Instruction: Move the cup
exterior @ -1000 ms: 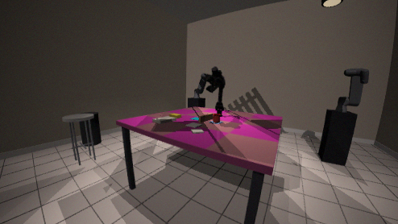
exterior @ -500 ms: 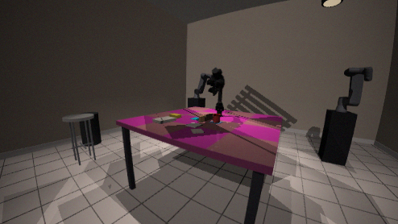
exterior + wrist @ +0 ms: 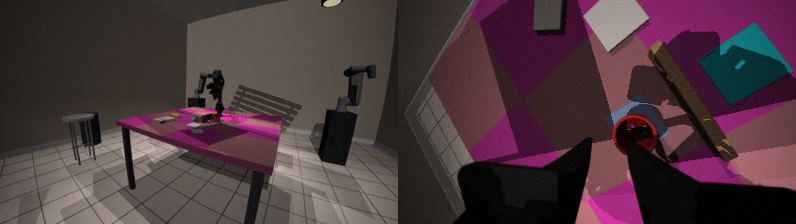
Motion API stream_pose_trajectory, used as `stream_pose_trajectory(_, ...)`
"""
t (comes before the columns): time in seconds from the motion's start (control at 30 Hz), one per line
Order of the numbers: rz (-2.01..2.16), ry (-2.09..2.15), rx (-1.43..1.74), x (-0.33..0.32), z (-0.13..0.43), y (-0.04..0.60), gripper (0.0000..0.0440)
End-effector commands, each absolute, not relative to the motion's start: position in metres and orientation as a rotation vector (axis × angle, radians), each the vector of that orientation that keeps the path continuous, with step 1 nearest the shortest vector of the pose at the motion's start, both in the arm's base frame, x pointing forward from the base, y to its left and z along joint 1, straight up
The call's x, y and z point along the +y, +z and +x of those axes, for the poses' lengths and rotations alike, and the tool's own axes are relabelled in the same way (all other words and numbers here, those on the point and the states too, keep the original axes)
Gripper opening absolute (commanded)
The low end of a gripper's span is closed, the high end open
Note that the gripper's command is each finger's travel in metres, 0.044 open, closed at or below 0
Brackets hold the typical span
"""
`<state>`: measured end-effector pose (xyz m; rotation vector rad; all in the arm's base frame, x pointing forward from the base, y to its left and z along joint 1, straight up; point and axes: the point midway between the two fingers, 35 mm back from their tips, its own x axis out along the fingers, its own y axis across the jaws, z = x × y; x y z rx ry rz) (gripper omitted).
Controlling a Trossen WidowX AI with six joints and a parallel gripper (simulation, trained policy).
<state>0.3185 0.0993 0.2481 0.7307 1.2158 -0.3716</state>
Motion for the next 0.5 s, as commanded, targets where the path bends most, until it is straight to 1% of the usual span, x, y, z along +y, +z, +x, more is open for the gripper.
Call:
stream_pose_trajectory(0.0,0.716,-0.432,1.268,0.097,0.315,0.238,0.0142)
stream_pose_trajectory(0.47,0.642,-0.593,1.419,0.091,0.302,0.203,0.0147)
